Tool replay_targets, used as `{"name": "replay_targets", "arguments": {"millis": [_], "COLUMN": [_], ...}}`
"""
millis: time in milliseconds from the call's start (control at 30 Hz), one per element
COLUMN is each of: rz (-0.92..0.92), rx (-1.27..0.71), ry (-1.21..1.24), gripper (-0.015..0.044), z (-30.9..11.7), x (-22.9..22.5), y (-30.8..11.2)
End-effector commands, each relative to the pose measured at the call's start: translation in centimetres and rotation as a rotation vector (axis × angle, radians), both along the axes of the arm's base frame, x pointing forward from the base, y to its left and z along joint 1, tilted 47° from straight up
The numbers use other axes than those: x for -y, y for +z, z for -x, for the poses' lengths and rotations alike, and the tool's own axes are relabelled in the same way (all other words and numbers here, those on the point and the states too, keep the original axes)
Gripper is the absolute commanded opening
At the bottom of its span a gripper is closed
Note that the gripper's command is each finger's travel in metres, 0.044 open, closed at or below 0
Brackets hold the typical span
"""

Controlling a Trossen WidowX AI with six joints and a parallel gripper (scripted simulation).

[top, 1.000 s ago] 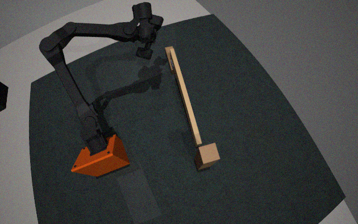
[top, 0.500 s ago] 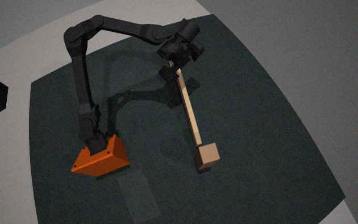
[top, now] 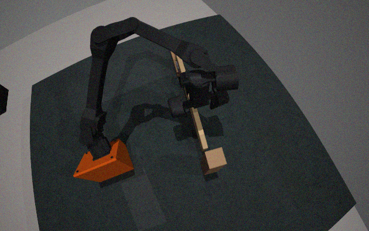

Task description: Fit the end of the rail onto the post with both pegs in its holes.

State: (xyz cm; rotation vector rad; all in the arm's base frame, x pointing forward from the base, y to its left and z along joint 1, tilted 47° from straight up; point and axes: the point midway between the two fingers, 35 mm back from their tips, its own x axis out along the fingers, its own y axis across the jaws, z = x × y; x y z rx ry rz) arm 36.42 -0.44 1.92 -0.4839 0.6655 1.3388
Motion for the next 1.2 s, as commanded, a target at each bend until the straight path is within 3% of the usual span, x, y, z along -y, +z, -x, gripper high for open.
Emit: {"name": "replay_targets", "arguments": {"millis": [0,1167], "rz": [-0.008,-0.008], "rx": [-0.06,-0.06], "ry": [0.015,0.015], "gripper": [0.044,0.044], "z": [0.9,0.6], "x": [0.8,-2.9], "y": [-1.0,-4.6]}}
